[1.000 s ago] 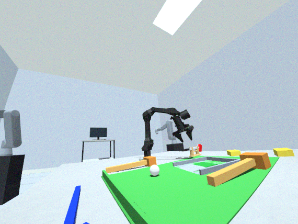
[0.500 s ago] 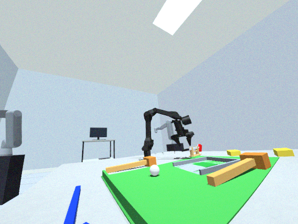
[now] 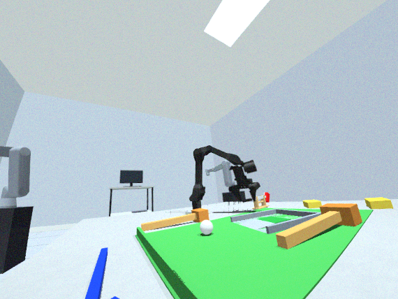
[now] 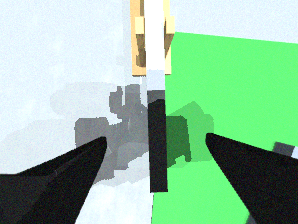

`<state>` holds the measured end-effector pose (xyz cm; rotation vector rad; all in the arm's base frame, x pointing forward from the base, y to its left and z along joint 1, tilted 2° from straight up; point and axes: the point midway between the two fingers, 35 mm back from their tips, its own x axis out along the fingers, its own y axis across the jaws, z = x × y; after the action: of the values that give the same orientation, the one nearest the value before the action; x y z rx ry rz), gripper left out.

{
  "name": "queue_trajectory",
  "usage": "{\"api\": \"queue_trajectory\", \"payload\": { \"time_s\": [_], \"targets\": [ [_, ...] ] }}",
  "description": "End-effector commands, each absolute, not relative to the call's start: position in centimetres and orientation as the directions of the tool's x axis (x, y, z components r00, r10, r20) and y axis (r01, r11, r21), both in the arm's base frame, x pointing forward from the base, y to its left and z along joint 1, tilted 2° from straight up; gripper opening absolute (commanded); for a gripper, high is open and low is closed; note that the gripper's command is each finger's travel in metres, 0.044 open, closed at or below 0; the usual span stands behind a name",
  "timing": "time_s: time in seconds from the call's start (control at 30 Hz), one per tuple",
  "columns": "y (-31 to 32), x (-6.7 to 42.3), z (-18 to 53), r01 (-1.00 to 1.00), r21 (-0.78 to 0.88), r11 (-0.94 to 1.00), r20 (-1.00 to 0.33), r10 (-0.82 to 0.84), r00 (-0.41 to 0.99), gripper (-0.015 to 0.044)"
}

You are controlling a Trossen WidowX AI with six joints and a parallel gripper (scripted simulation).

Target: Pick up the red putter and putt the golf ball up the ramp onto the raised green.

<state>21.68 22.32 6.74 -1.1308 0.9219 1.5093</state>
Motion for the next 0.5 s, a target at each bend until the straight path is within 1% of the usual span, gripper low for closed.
{"api": "queue_trajectory", "payload": {
  "time_s": [0.0,0.47],
  "targets": [
    [22.4,21.6,6.3,-0.977,0.012,-0.212,-0.961,0.267,-0.07,0.044],
    [22.4,21.6,4.3,-0.977,0.013,-0.212,-0.961,0.266,-0.07,0.044]
  ]
}}
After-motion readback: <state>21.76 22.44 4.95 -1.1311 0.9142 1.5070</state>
